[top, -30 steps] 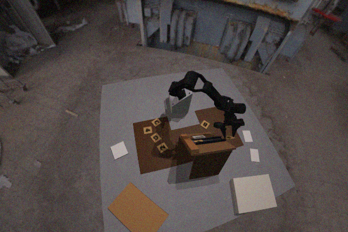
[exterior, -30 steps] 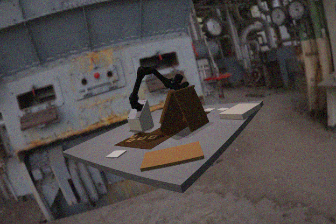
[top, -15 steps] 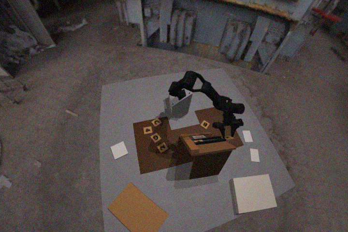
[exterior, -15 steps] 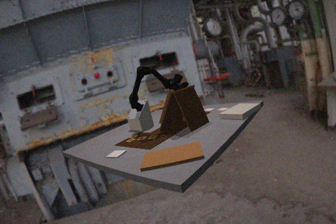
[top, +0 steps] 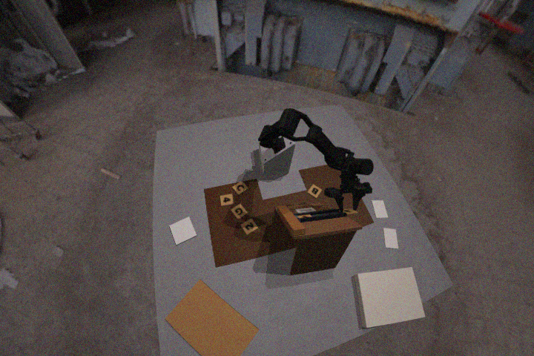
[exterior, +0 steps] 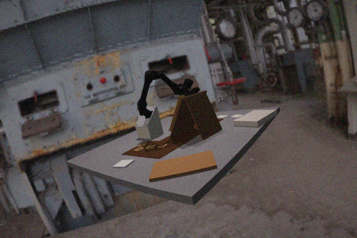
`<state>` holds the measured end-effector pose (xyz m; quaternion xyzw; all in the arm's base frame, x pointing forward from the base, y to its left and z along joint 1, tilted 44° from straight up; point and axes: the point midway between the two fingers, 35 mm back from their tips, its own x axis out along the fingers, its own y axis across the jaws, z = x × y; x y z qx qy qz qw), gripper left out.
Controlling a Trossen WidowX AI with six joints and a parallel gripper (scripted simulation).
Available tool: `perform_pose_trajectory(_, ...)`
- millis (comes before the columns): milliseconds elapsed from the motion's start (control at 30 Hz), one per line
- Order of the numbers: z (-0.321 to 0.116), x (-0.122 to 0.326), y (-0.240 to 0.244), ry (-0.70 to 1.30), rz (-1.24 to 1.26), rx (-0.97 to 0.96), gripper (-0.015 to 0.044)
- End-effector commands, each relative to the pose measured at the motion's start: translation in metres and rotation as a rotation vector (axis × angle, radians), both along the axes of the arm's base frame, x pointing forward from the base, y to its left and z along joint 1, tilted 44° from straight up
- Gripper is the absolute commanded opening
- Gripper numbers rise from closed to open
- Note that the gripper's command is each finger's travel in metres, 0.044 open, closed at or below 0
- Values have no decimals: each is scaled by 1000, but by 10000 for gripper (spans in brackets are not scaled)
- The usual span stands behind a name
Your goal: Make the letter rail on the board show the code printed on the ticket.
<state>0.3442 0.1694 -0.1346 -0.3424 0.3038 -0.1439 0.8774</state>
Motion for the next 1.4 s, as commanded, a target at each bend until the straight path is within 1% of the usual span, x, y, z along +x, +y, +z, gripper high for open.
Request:
perform_pose_trajectory(0, 6, 2, 1, -5, 5, 7, 0)
perform_pose_trajectory(1367, 20, 1, -15, -5, 5, 6, 0)
